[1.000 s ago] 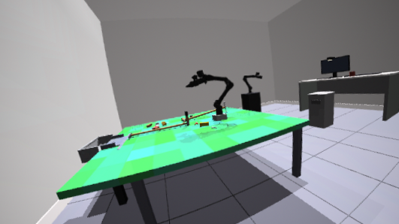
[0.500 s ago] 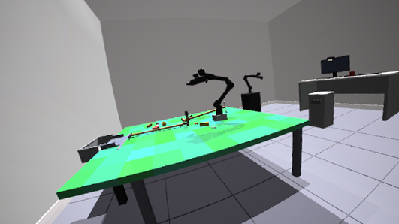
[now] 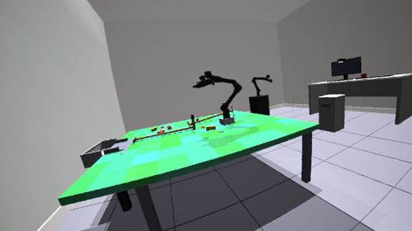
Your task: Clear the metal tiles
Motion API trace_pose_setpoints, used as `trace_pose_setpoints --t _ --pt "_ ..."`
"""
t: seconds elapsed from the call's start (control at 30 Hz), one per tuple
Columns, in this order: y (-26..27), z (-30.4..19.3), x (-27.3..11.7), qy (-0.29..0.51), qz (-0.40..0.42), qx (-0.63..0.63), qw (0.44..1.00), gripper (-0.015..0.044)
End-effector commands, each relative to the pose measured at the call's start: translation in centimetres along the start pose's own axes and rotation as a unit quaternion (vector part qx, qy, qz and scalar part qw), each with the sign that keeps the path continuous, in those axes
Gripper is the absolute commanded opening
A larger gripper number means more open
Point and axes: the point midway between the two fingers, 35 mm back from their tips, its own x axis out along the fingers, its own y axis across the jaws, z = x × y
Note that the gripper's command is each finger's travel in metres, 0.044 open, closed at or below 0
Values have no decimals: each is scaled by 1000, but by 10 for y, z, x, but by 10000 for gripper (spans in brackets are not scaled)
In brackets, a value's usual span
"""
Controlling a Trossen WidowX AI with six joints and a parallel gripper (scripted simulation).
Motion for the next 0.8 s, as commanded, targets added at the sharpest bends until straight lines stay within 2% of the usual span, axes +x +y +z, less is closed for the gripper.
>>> trace_pose_setpoints --t 0.0,0.2,0.77 --pt "1 1 -1 -1 2 3 1000 440" --pt "-1 -7 7 12 0 5 1000 440" --pt "-10 -103 71 161 -13 19 987 440"
